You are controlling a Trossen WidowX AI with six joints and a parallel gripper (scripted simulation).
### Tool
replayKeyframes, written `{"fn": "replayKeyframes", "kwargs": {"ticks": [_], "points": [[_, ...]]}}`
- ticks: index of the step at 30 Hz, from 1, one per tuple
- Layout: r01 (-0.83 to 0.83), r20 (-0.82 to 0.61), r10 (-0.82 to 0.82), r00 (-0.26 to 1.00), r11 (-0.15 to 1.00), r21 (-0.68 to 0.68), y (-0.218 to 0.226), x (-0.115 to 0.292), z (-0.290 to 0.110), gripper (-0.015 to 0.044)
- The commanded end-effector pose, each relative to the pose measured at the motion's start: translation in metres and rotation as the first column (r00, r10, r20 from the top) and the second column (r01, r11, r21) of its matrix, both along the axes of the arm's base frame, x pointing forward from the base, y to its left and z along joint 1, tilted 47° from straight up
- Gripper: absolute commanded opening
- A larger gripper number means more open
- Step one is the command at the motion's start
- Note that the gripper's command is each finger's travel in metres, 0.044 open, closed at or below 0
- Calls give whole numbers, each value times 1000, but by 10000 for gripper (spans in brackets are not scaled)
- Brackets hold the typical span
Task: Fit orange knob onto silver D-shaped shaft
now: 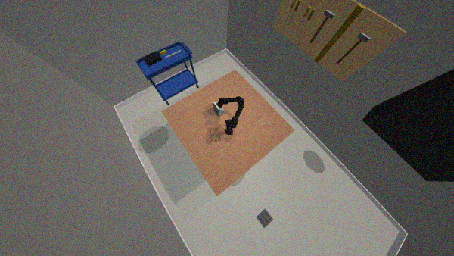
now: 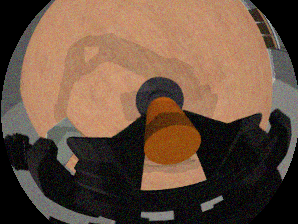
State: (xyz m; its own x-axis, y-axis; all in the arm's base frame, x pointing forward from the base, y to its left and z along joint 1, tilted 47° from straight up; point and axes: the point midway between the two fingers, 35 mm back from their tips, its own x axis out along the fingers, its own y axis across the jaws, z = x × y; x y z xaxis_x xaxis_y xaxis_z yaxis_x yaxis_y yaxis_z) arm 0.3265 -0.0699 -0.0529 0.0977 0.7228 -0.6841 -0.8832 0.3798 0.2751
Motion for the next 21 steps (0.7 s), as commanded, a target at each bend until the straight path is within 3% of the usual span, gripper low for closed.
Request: {"fn": "replayKeyframes", "kwargs": {"ticks": [1, 6, 13, 21], "points": [[282, -294, -271, 917, 959, -4, -1, 0, 1, 0], [493, -516, -455, 726, 867, -70, -2, 0, 3, 0], [695, -726, -601, 333, 677, -241, -2, 0, 4, 0], [708, -740, -607, 290, 656, -261, -1, -1, 2, 0]]}}
